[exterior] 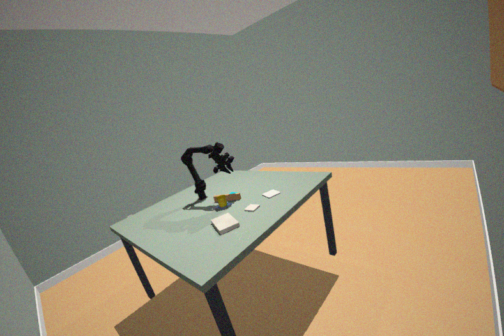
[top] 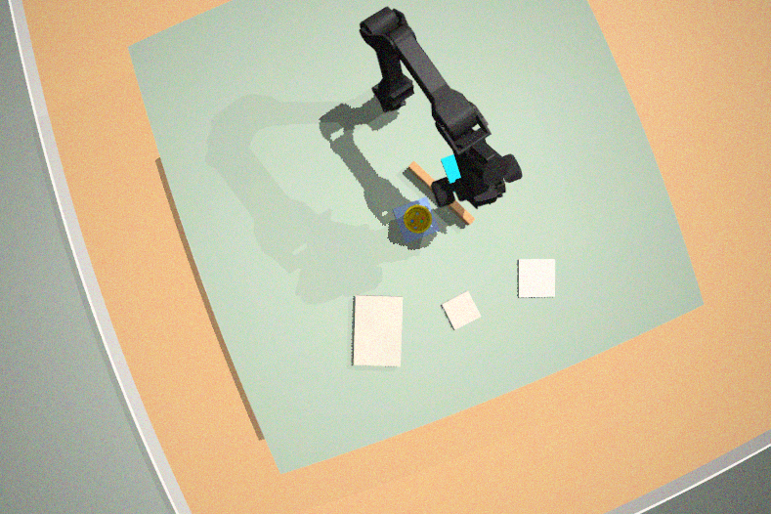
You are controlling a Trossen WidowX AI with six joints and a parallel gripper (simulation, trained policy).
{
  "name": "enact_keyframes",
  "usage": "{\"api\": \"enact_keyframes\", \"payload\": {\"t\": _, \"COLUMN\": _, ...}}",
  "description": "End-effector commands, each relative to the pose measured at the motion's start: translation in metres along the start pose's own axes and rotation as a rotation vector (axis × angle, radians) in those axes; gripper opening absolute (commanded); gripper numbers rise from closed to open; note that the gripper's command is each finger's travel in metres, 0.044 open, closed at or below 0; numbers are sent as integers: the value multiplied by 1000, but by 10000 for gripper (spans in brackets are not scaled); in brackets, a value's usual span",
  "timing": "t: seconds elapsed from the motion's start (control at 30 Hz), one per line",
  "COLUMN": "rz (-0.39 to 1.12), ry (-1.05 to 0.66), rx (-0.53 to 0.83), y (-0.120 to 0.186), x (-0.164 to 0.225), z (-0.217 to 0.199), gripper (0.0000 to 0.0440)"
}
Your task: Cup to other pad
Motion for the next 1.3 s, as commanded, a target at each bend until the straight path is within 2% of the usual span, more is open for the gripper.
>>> {"api": "enact_keyframes", "payload": {"t": 0.0, "rz": 50, "ry": -1, "rx": 16, "y": -4, "x": -2, "z": 0, "gripper": 130}}
{"api": "enact_keyframes", "payload": {"t": 0.63, "rz": 324, "ry": 59, "rx": 93, "y": -26, "x": -9, "z": -14, "gripper": 134}}
{"api": "enact_keyframes", "payload": {"t": 1.27, "rz": 591, "ry": 165, "rx": 135, "y": -58, "x": -2, "z": -49, "gripper": 130}}
Point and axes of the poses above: the point midway between the two fingers, 35 mm back from their tips, its own y axis back along the fingers, its own z axis across the jaws, x = y × z, the point moved 9 cm from there along y, back along the fingers, and after that the axes turned 5 degrees about y, right-handed, at the moved point
